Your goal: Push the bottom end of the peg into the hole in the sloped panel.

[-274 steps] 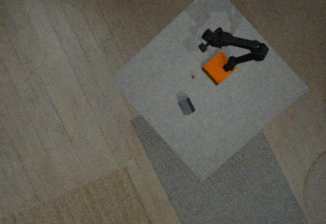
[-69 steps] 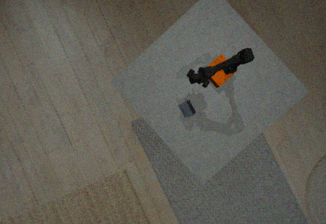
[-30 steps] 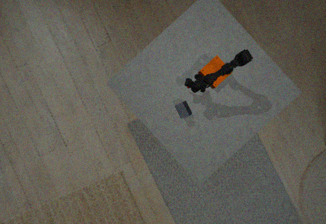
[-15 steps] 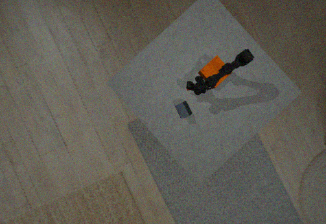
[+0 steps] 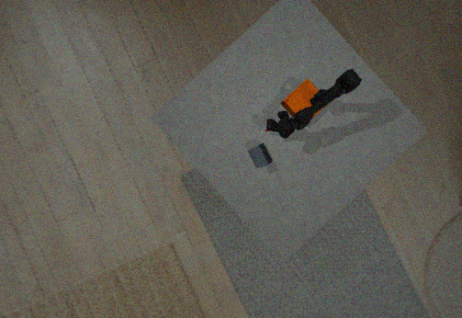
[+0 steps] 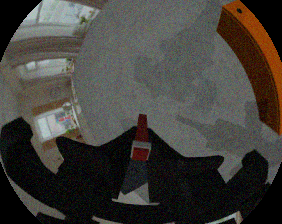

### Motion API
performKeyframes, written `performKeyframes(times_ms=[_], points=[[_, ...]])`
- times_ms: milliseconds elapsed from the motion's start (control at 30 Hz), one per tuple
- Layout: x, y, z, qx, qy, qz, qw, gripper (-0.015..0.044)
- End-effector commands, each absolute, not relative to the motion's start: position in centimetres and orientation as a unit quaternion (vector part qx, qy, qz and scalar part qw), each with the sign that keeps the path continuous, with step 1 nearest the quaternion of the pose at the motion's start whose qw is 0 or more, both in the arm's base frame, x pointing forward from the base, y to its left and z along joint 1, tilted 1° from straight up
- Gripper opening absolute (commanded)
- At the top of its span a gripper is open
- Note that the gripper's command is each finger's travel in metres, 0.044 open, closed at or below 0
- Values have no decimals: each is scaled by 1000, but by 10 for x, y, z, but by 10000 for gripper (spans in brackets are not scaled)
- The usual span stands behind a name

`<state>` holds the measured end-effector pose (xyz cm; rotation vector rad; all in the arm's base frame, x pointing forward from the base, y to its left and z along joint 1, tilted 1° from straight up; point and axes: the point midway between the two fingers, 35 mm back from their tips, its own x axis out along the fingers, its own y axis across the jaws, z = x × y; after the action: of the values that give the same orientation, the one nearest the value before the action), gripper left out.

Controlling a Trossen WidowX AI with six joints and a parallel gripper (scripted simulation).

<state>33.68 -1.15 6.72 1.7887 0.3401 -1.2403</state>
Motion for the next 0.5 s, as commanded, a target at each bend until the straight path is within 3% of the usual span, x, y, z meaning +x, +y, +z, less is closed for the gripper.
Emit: performKeyframes(times_ms=[0,467], points=[[337,-8,68,723,137,-492,466,0],[340,10,70,720,138,-453,507,0]])
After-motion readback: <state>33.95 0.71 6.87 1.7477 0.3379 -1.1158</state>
